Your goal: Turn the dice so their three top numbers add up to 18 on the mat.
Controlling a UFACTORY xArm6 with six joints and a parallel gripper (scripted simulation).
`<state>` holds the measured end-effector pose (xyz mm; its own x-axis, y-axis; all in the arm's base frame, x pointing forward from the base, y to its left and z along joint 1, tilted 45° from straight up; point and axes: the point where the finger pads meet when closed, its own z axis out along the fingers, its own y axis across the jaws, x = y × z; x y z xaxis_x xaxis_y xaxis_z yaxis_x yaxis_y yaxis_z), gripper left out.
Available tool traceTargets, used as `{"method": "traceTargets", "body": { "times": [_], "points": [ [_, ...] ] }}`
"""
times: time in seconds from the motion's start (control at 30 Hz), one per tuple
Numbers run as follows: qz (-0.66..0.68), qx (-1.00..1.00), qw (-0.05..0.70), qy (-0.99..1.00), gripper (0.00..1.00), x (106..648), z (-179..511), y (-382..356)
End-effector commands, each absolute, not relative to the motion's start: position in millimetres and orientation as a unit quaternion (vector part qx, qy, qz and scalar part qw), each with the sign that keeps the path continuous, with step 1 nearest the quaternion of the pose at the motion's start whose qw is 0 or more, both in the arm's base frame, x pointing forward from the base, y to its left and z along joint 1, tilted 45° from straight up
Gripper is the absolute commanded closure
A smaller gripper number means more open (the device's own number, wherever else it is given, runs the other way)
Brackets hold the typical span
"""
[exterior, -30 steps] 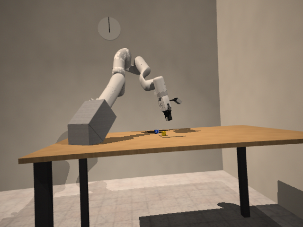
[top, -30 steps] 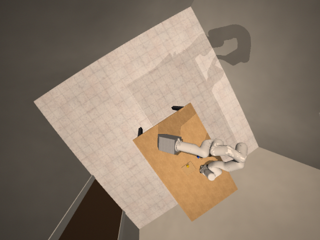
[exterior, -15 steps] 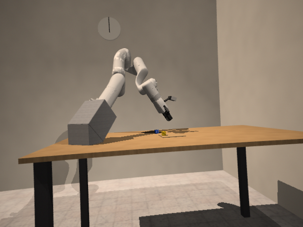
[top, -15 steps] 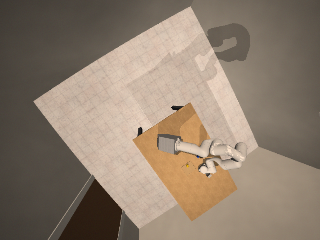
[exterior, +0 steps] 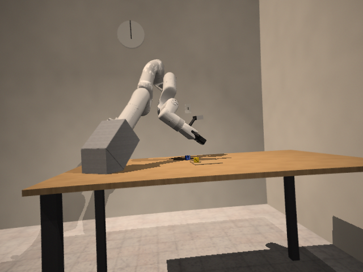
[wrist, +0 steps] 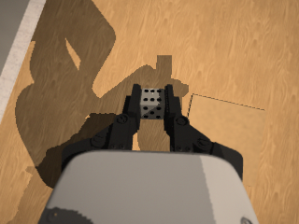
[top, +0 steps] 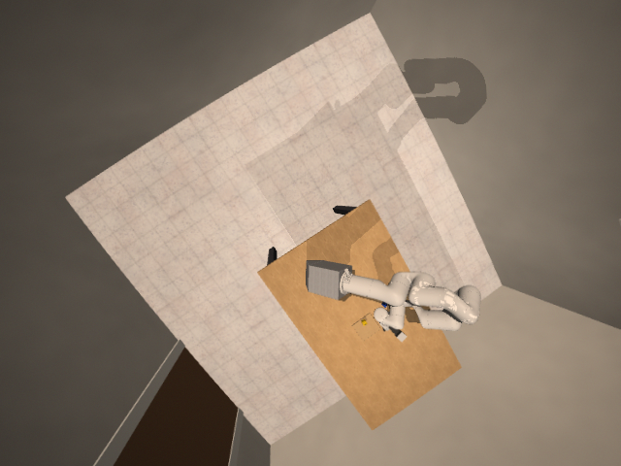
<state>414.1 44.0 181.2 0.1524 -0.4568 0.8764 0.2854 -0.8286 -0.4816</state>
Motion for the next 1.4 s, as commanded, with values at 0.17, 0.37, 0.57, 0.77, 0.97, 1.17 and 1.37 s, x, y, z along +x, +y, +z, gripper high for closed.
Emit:
{"method": "traceTargets", "body": {
  "times": [0.17,0.37,0.57,0.77,0.97,1.17,1.37],
  "points": [
    [-0.696,-0.654,0.287,0.077,0.79,413,180,47],
    [-0.696,-0.654,0.287,0.077,0.79,414,180,47],
    [-0.696,-0.653,0.287,0.077,0.79,416,176,50],
    [-0.696,-0.653,0.287,0.077,0.79,423,164,60],
    [-0.696,-0.653,0.287,0.077,0.79,430,153,68],
    [-0.696,-0.653,0.287,0.077,0.79,439,138,80],
    [-0.696,-0.653,0.287,0.077,0.79,444,129,87]
  ]
}}
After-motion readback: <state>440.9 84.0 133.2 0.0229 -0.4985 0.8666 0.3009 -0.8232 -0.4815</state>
